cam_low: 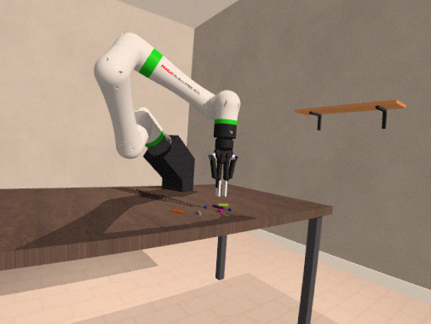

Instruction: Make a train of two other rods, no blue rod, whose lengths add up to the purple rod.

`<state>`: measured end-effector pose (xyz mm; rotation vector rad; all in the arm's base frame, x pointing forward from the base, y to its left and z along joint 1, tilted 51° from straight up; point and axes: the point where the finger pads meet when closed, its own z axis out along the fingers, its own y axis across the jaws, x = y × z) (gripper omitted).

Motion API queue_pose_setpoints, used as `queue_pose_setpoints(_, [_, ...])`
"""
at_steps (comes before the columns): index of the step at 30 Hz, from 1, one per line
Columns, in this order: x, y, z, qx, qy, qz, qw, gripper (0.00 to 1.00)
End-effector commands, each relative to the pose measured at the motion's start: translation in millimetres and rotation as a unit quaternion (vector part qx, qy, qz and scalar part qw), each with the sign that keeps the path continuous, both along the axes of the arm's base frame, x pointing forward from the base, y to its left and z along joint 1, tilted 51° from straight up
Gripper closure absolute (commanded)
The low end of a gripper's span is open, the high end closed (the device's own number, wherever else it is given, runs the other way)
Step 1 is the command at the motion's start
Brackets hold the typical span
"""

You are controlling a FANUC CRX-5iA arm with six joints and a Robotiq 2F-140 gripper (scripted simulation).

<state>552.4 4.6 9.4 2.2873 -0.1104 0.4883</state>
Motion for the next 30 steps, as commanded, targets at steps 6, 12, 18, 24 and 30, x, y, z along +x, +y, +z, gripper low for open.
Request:
queue_pose_setpoints(6, [1, -3, -2, 0.000, 0.000, 0.000, 1.000, 0.85])
queue_pose_setpoints(12, [3, -6, -6, 0.000, 0.000, 0.000, 1.000, 0.85])
queue_pose_setpoints(18, [6, -11, -10, 0.000, 0.000, 0.000, 1.000, 0.85])
queue_pose_setpoints(24, [9, -18, -15, 0.000, 0.000, 0.000, 1.000, 0.85])
queue_pose_setpoints(30, [11, -22, -19, 0.000, 0.000, 0.000, 1.000, 0.85])
